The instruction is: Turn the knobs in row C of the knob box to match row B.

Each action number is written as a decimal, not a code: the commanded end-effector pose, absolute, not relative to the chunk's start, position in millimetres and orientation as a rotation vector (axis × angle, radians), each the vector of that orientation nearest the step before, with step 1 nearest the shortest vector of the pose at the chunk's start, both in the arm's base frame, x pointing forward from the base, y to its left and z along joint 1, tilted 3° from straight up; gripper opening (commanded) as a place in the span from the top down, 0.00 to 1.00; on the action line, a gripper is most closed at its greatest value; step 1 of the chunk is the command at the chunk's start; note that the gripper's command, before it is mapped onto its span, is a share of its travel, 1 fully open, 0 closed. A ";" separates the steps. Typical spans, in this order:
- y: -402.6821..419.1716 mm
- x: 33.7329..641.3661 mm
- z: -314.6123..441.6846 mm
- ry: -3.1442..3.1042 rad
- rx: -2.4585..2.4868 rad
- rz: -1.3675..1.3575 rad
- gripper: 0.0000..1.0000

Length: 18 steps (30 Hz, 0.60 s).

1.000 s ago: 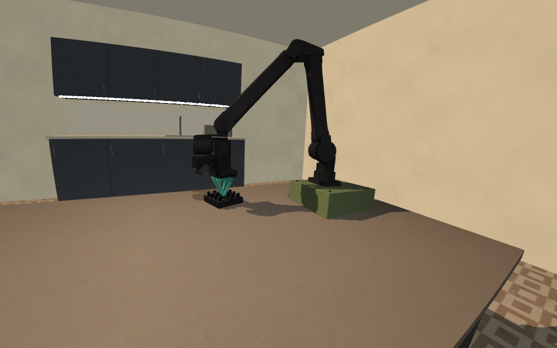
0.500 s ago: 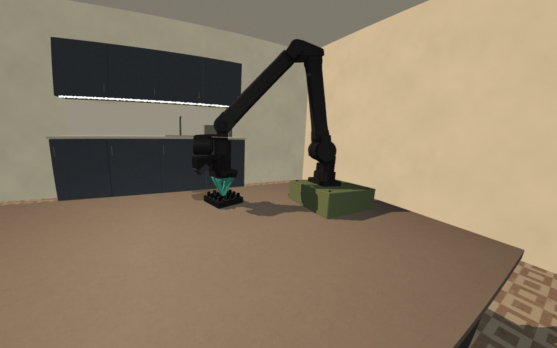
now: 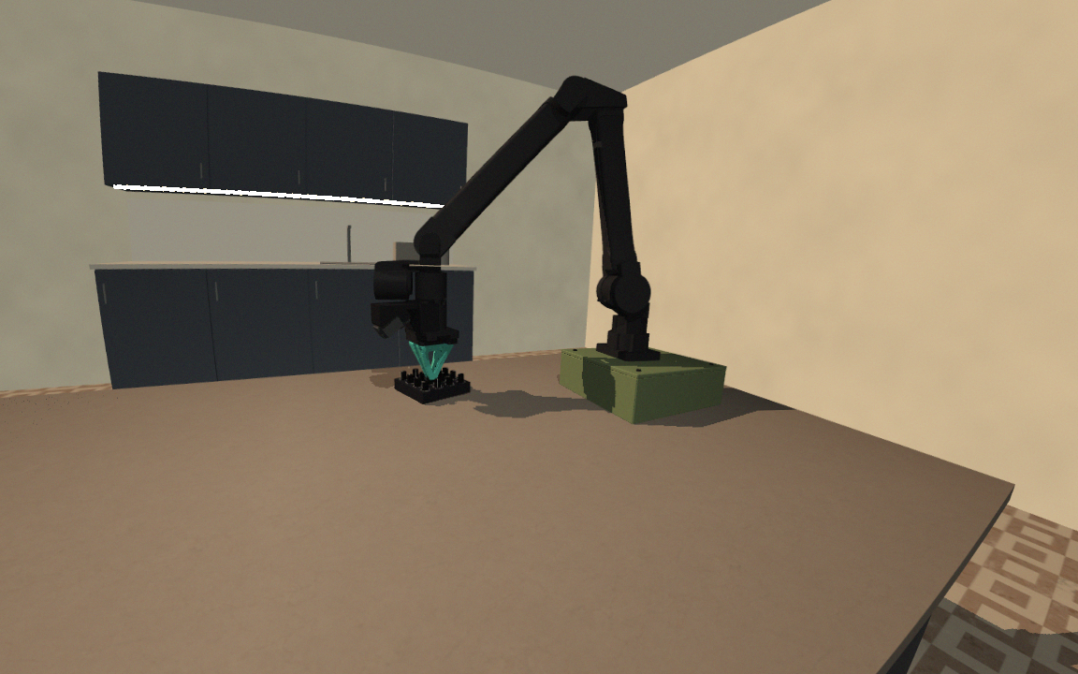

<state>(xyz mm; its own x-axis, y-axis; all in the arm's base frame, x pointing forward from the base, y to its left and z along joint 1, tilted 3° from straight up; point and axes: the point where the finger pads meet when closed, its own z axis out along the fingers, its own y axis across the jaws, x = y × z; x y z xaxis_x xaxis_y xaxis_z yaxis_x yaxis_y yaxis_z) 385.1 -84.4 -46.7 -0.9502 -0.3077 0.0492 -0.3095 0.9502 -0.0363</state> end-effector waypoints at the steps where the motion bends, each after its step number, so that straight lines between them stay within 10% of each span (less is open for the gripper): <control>1: -92.5 397.1 -42.9 -3.113 0.362 0.087 0.92; 18: -93.2 397.1 -42.8 -3.140 -0.092 0.094 0.92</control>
<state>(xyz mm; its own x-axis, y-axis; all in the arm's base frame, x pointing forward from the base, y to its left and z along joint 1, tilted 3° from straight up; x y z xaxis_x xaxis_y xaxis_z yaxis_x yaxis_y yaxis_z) 385.1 -83.6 -46.7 -0.9972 -0.0638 0.0381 -0.0654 0.9969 -0.0437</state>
